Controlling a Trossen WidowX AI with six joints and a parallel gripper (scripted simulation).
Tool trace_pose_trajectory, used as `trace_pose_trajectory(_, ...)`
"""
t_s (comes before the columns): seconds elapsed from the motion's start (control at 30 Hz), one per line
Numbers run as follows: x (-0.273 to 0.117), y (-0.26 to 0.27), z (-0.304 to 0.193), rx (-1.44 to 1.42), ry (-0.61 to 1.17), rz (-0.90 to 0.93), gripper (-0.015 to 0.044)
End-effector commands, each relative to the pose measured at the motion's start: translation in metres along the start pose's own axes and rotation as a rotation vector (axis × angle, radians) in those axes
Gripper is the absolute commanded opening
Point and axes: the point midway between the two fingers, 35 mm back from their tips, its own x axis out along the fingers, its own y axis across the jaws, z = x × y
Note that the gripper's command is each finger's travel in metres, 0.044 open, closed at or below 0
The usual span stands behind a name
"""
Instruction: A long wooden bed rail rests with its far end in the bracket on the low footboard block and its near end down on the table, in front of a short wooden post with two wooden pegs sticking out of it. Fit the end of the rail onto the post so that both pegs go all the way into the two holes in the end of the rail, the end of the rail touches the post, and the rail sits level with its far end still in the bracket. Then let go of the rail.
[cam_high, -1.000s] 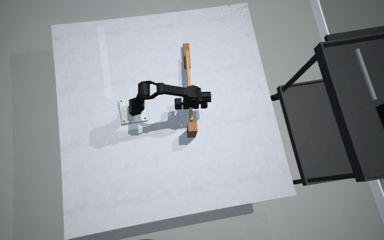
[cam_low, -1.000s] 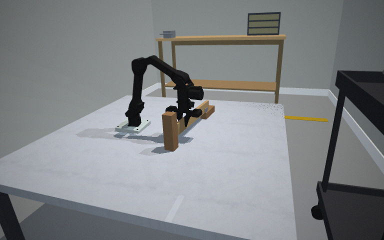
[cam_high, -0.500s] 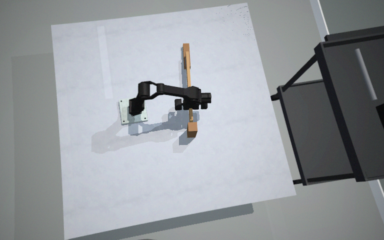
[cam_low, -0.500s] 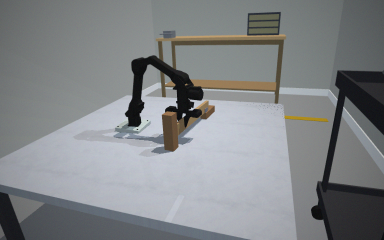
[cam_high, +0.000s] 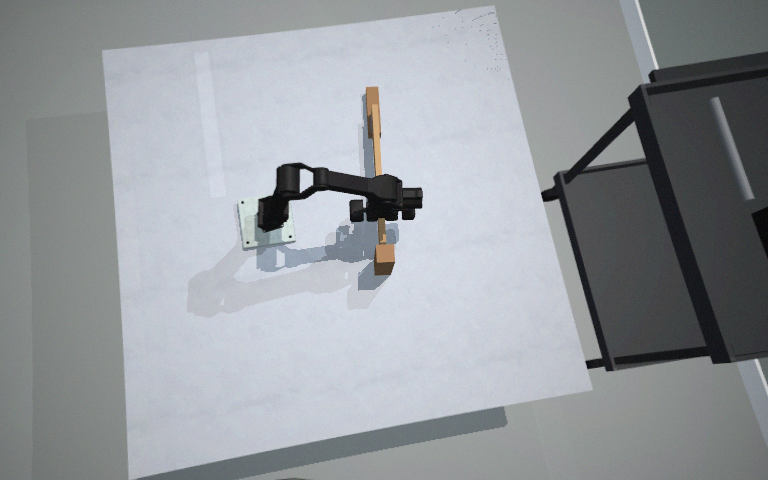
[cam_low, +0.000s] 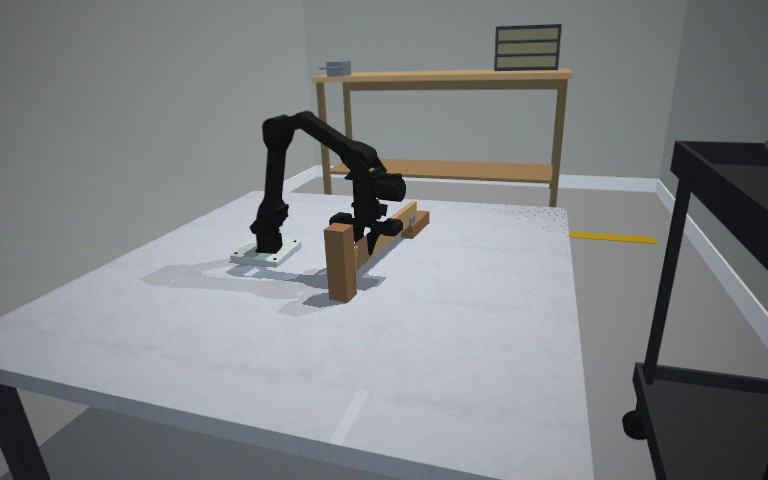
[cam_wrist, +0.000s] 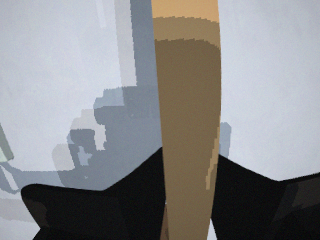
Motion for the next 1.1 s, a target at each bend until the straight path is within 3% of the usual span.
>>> trace_pose_trajectory(0.0,-0.002,-0.002,-0.002,-0.003,0.002,-0.008,0.0000)
trace_pose_trajectory(1.07,-0.003,-0.002,-0.012,-0.003,0.003,-0.008,0.0000)
